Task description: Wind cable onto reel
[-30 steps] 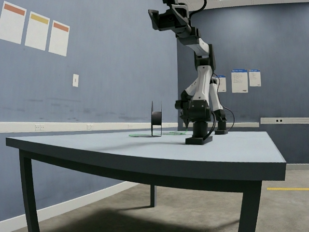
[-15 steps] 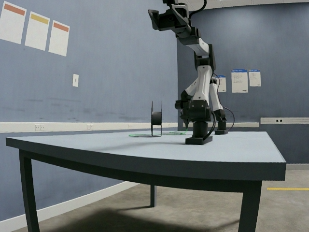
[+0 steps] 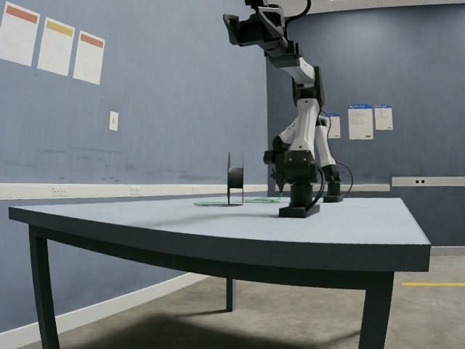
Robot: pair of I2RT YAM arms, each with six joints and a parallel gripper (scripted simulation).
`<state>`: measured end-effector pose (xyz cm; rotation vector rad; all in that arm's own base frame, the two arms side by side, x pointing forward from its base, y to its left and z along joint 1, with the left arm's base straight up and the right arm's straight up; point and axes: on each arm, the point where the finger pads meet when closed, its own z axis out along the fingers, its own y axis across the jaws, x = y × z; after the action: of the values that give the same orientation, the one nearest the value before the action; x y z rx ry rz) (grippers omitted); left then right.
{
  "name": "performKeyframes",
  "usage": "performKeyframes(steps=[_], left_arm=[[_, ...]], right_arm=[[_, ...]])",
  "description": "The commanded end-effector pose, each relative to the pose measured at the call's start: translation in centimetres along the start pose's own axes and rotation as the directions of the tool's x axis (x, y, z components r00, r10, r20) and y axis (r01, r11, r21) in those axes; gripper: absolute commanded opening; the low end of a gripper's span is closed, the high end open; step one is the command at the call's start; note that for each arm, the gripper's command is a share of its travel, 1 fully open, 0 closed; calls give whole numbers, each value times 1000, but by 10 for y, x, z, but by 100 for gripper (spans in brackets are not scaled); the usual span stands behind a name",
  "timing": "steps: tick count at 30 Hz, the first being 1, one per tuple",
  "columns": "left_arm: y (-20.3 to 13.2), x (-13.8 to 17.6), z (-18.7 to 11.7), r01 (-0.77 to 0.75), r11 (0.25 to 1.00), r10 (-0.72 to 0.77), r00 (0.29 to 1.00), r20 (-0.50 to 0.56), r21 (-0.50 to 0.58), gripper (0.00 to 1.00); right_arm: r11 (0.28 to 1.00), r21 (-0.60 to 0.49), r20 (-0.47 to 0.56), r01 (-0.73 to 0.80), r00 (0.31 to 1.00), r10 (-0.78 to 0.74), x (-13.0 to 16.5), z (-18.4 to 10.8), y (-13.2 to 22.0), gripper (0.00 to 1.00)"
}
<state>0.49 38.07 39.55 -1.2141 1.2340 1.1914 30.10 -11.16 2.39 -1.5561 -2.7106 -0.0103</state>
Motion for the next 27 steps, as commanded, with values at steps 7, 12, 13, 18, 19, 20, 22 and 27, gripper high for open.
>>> performKeyframes(steps=[7, 12, 13, 18, 19, 20, 22, 27], left_arm=[[3, -4, -4, 11, 1000, -10, 1000, 26, -10, 75], [3, -4, -4, 11, 1000, -10, 1000, 26, -10, 75], [3, -4, -4, 11, 1000, -10, 1000, 26, -10, 75], [3, -4, -4, 11, 1000, -10, 1000, 26, -10, 75], [3, -4, -4, 11, 1000, -10, 1000, 26, -10, 75], [3, -4, -4, 11, 1000, -10, 1000, 26, -10, 75], [3, -4, -4, 11, 1000, -10, 1000, 26, -10, 75], [3, -4, -4, 11, 1000, -10, 1000, 26, -10, 75]], right_arm=[[996, -93, 39, -4, 999, 7, -6, -40, 4, 0], [992, -123, 40, -7, 999, 12, -5, -48, 3, 0], [991, -137, 44, -8, 999, 14, -6, -53, 4, 0], [980, -200, 43, -15, 999, 24, -3, -75, 3, 0], [977, -215, 44, -16, 999, 26, -3, -80, 3, 0], [973, -230, 44, -18, 999, 29, -2, -85, 3, 0], [965, -261, 45, -21, 998, 33, -1, -95, 3, 0], [952, -304, 40, -27, 998, 41, 1, -106, 3, 0]])
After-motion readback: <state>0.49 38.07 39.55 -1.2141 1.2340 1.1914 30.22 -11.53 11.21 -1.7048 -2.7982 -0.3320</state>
